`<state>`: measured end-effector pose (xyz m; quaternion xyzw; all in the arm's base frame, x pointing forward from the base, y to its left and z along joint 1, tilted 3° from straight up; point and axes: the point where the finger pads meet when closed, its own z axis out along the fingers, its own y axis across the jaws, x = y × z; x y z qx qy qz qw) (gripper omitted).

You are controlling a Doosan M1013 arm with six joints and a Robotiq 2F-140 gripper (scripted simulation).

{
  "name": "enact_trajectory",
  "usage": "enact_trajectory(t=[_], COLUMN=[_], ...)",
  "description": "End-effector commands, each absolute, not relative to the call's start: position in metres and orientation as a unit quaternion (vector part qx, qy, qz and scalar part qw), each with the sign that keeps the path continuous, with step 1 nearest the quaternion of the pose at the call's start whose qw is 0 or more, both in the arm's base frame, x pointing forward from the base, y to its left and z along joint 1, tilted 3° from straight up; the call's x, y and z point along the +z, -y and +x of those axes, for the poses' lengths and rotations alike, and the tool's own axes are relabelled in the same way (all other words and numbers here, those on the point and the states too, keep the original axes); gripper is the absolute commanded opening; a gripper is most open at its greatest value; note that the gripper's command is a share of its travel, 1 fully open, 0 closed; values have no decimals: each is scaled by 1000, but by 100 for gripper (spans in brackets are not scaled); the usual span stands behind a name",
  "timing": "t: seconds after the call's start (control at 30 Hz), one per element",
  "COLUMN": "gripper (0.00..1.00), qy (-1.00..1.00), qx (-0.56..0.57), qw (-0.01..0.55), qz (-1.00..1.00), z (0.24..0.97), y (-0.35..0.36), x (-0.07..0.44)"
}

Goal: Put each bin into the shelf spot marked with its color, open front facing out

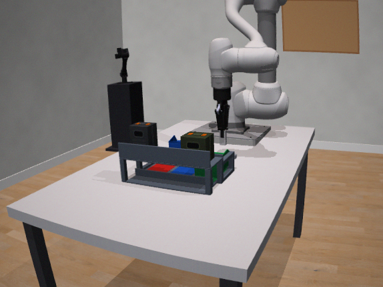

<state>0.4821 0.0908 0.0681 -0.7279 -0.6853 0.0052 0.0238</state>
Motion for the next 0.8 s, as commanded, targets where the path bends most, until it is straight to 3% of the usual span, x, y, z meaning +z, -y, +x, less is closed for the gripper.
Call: enact_trajectory(t=[0.0, 0.77], gripper=[10, 10], qy=[685, 685], qx=[5, 5], qw=[24, 24], qz=[-728, -728], z=[482, 480], y=[-91, -93], x=[58, 11])
